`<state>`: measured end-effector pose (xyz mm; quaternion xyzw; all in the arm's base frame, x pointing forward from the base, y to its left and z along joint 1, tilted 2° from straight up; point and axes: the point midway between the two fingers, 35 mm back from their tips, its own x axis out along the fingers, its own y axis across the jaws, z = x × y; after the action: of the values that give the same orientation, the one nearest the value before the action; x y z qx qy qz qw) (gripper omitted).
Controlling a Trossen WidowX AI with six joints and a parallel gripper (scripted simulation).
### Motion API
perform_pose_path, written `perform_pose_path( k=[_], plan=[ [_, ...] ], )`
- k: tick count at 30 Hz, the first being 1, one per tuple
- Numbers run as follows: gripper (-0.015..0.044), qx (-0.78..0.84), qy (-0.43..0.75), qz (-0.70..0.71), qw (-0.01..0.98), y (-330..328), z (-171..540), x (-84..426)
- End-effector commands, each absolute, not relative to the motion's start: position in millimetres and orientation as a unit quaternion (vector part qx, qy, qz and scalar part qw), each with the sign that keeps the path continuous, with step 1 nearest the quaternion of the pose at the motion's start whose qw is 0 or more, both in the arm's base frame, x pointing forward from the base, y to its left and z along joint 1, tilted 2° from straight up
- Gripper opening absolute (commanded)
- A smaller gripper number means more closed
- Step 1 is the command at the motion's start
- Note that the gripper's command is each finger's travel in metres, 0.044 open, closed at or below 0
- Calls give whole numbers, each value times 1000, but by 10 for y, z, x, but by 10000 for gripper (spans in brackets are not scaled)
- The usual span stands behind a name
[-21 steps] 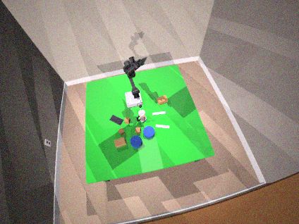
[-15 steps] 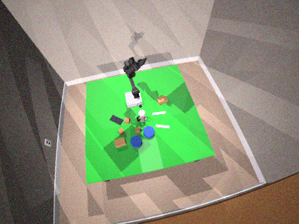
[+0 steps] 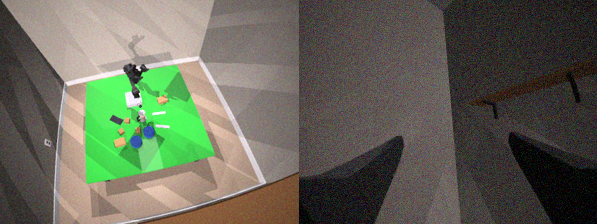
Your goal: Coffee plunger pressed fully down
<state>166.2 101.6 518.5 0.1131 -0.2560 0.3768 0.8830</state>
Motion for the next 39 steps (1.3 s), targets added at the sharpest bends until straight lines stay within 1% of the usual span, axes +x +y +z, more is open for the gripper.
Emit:
perform_pose_path(
  k=[1,10,20,24,31,39],
  plan=[
    [440,120,-100,238,959,775,4558,2186],
    [440,80,56,127,987,529,3848,2323],
    [440,-14,240,18,970,174,3071,2141],
    [440,-17,245,15,969,158,2959,2140],
    [440,-17,245,12,969,136,2468,2185],
    [440,-17,245,11,969,133,2457,2221]
  ],
)
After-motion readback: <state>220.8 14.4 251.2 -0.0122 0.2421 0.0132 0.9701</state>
